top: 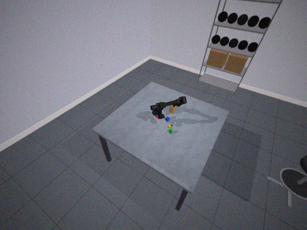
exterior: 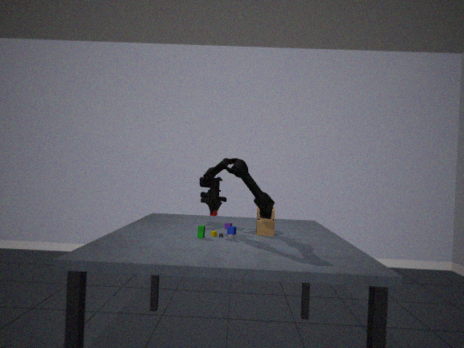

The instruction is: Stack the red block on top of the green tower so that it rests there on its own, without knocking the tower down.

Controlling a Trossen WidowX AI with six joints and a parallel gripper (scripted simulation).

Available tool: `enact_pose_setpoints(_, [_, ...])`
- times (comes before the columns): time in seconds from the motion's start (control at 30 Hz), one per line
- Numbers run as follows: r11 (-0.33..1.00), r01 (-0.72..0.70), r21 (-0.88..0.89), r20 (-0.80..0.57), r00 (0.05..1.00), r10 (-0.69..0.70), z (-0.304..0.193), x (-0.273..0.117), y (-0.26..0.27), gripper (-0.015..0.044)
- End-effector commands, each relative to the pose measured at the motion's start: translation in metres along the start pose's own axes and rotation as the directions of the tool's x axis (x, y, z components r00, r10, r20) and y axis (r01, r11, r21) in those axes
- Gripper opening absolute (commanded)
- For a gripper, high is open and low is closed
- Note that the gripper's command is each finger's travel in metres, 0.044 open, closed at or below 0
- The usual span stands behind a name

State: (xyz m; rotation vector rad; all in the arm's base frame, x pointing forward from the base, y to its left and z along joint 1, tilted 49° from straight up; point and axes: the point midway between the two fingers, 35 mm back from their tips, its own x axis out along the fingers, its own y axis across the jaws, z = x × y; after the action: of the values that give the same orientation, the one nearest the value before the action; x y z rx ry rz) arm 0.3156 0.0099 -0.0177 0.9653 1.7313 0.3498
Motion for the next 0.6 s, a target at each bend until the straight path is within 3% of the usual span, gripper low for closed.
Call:
enact_pose_setpoints(0.0, [1.000, 0.005, -0.006, 0.003, 1.000, -0.005, 0.000, -0.022, 0.000, 0.0000])
enact_pose_setpoints(0.33, [1.000, 0.006, -0.006, 0.004, 1.000, -0.006, 0.001, -0.025, 0.001, 0.0000])
enact_pose_setpoints(0.57, [1.000, 0.017, -0.002, 0.013, 1.000, -0.017, -0.004, -0.028, 0.054, 0.0000])
